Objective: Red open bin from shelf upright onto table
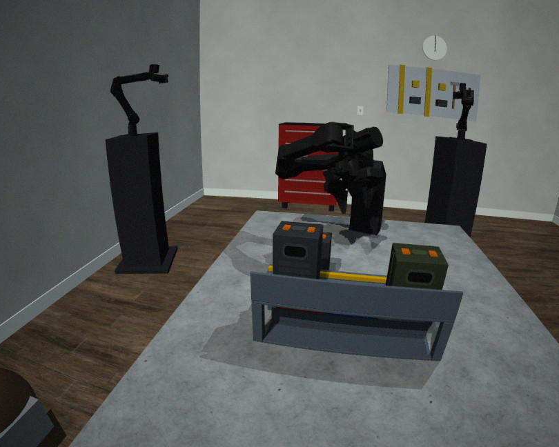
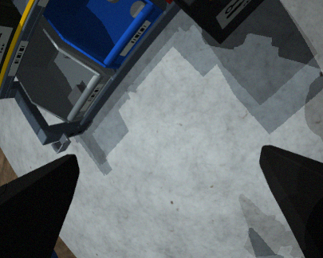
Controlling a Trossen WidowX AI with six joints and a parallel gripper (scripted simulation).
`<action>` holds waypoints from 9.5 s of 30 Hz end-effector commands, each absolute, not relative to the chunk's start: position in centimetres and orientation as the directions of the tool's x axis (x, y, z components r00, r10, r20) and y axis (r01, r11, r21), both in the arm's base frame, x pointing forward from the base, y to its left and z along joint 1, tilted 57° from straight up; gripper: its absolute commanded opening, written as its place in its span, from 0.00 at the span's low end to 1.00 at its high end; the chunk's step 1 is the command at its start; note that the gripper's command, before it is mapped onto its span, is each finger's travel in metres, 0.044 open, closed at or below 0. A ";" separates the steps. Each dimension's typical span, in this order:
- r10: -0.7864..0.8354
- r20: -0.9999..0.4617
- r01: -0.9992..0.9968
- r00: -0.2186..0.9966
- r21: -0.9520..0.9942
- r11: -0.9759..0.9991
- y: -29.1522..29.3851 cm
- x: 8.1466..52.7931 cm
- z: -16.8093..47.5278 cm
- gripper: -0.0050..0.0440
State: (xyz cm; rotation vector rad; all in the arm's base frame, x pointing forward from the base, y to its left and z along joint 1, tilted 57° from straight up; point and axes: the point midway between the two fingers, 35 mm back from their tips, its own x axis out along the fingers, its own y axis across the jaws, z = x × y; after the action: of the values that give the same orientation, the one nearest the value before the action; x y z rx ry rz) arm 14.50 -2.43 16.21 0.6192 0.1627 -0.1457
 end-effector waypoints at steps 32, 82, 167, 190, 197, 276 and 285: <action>-0.190 -0.287 0.341 0.939 0.699 0.629 -0.3 12.4 11.6 1.00; -0.289 -0.312 0.398 0.905 0.858 0.323 -8.9 17.4 23.9 1.00; -0.122 -0.230 0.249 0.966 0.952 0.178 -10.7 19.5 26.8 1.00; -0.106 -0.225 0.241 0.969 0.956 0.171 -10.7 19.5 26.9 1.00; 0.020 -0.051 0.047 0.998 0.983 0.176 -8.9 16.2 29.1 1.00; -0.082 -0.220 0.231 0.972 0.960 0.158 -10.7 19.6 26.9 1.00; 0.060 -0.010 -0.012 0.998 0.933 0.361 -7.2 14.1 26.4 1.00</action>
State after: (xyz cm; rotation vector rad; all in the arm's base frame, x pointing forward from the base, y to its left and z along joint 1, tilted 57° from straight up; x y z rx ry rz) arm 15.03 -7.93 28.54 1.3174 0.0536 0.0120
